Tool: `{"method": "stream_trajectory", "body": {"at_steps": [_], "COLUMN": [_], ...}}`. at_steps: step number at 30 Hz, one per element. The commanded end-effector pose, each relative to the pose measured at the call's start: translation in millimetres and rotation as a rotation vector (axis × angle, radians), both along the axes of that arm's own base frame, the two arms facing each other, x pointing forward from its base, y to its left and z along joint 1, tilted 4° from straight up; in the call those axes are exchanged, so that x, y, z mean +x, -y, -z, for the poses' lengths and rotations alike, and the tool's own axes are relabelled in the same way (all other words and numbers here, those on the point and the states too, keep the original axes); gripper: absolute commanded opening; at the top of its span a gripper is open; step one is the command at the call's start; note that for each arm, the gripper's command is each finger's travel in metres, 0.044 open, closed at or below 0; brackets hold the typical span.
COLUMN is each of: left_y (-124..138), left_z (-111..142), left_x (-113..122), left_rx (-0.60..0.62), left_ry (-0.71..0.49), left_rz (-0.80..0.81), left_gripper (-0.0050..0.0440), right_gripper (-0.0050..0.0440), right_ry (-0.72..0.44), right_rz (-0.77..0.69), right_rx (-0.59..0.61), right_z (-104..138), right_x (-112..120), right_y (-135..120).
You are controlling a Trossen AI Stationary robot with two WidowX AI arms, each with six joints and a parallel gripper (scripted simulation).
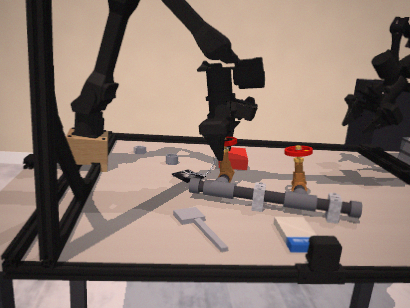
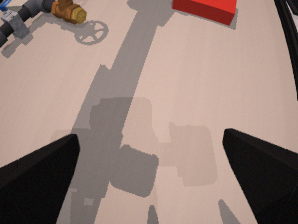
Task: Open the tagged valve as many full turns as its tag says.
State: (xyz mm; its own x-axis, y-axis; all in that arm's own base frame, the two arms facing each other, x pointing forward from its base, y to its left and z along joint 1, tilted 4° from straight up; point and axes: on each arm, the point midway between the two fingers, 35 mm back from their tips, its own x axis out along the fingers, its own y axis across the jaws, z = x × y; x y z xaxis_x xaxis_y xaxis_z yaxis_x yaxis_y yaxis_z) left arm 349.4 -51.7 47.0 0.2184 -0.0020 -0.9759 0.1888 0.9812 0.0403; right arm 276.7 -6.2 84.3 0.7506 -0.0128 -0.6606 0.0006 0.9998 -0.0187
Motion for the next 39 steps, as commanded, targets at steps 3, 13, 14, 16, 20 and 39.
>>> {"method": "stream_trajectory", "body": {"at_steps": [3,13,14,16,20,39], "left_y": [0.0,0.0,0.0,0.0,0.0,0.0], "left_z": [0.0,0.0,0.0,0.0,-0.6,-0.6], "left_x": [0.0,0.0,0.0,0.0,-0.2,-0.2], "left_rx": [0.075,0.163,0.163,0.163,0.159,0.159], "left_ry": [0.0,0.001,0.001,0.001,0.002,0.002], "left_rz": [0.337,0.73,0.73,0.73,0.711,0.711], "left_gripper": [0.04,0.04,0.04,0.04,0.0304,0.0], "right_gripper": [0.04,0.04,0.04,0.04,0.04,0.04], "right_ry": [0.0,0.0,0.0,0.0,0.0,0.0], "right_rz": [0.0,0.0,0.0,0.0,0.0,0.0], "right_rx": [0.0,0.0,0.0,0.0,0.0,0.0], "right_z": [0.0,0.0,0.0,0.0,0.0,0.0], "right_x": [0.0,0.0,0.0,0.0,0.0,0.0], "right_y": [0.0,0.0,0.0,0.0,0.0,0.0]}}
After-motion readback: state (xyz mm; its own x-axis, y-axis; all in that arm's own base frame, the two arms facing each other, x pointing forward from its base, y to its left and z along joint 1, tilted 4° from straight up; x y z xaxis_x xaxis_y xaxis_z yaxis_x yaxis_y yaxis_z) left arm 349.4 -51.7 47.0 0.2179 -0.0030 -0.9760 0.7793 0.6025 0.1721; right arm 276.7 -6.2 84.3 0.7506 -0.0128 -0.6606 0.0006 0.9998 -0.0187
